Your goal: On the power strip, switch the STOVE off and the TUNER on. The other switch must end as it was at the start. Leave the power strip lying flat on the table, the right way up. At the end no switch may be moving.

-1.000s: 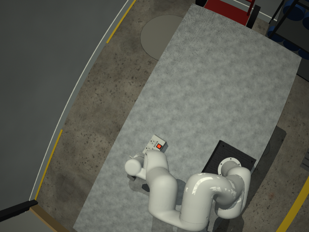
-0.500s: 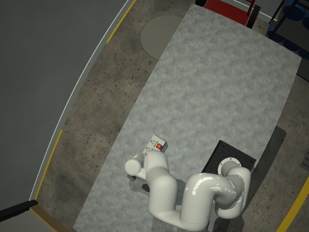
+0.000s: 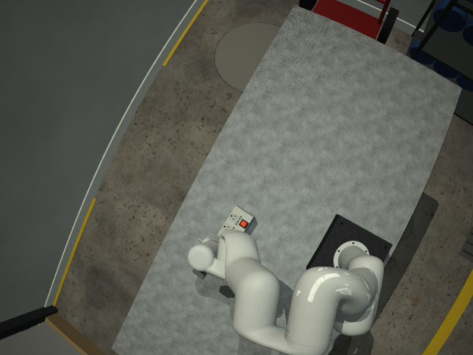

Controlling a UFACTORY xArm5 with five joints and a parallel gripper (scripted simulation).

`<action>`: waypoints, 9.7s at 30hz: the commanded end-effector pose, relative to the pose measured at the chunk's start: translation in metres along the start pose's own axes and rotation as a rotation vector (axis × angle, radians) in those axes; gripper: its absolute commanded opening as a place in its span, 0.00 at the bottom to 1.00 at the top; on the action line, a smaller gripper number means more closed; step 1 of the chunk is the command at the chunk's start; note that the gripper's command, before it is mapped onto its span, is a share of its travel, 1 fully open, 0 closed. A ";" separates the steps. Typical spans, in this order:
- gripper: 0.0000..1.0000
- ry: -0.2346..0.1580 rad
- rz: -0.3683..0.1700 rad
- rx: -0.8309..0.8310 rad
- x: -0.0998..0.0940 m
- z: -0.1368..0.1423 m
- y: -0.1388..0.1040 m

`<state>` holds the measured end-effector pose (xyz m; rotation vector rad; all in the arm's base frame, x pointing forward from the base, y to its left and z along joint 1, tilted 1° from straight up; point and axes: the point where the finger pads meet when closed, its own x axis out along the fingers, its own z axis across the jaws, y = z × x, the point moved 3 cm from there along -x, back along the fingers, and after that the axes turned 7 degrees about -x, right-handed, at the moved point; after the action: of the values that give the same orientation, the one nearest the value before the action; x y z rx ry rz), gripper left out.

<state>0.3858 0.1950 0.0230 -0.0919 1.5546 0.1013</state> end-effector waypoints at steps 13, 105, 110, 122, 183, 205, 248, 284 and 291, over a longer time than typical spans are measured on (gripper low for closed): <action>0.00 -0.004 0.002 0.000 -0.013 0.001 0.000; 0.00 -0.004 0.000 -0.001 0.000 -0.021 -0.043; 0.00 -0.004 0.000 -0.001 0.006 -0.021 -0.043; 0.00 -0.004 0.000 -0.001 0.015 -0.021 -0.044; 0.00 -0.004 0.000 -0.001 0.017 -0.021 -0.044; 0.00 -0.004 0.000 -0.001 0.017 -0.021 -0.044; 0.00 -0.004 0.000 -0.001 0.017 -0.021 -0.044; 0.00 -0.004 0.000 -0.001 0.017 -0.021 -0.044; 0.00 -0.004 0.000 -0.001 0.017 -0.021 -0.044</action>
<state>0.3691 0.1488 0.0043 -0.0934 1.5534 0.1013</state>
